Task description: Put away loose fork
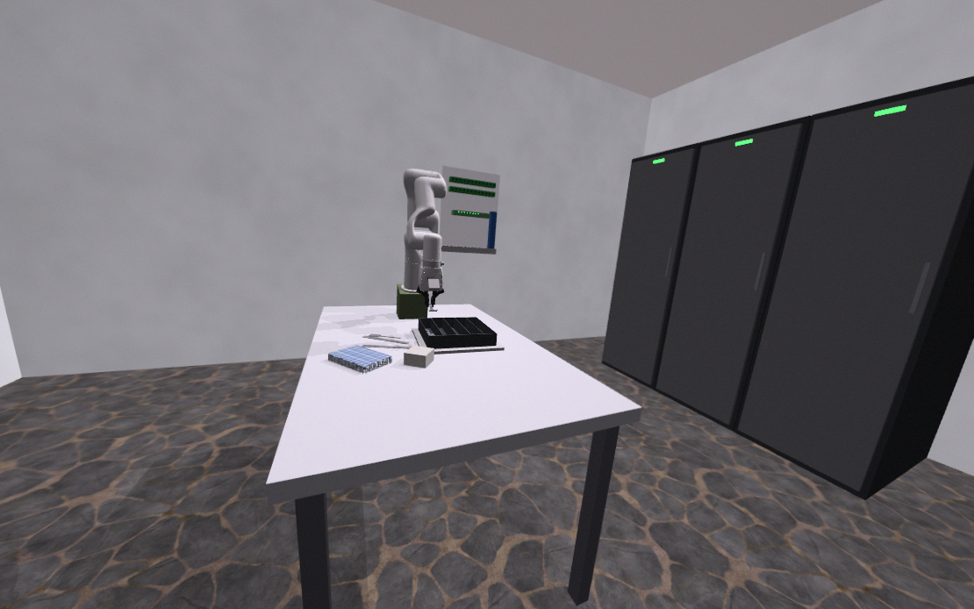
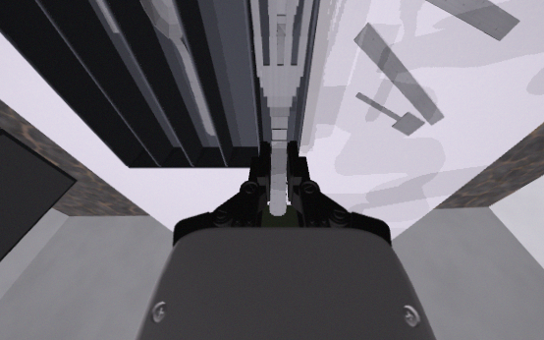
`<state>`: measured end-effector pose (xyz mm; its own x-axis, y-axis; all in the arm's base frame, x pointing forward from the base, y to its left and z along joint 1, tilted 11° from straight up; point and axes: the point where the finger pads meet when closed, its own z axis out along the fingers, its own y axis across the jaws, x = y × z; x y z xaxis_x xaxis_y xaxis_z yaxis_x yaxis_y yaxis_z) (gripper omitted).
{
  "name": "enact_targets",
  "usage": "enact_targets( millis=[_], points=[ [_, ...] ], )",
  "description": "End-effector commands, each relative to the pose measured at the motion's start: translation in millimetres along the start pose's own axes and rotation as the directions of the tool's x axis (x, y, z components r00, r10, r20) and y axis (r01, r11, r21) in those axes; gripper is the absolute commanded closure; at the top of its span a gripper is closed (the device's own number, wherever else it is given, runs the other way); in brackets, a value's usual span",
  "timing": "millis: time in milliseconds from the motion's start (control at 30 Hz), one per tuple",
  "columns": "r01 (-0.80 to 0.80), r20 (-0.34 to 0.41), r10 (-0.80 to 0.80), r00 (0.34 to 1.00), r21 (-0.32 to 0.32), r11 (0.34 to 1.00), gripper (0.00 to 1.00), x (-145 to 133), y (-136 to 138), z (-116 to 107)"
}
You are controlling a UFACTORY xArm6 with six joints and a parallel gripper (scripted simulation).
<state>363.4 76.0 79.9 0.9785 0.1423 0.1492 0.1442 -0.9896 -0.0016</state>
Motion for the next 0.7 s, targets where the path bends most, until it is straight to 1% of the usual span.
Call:
enact_targets(
  millis=[0,300,667],
  points=[
    [0.0,-0.003,0.0,1.0,0.001,1.0,0.95,1.4,-0.1,-1.0],
    [0.0,-0.003,0.0,1.0,0.001,1.0,0.95,1.6,0.0,1.8],
    [0.0,-0.003,0.0,1.0,0.0,1.0,0.95,2.2,0.0,12.6]
  ],
)
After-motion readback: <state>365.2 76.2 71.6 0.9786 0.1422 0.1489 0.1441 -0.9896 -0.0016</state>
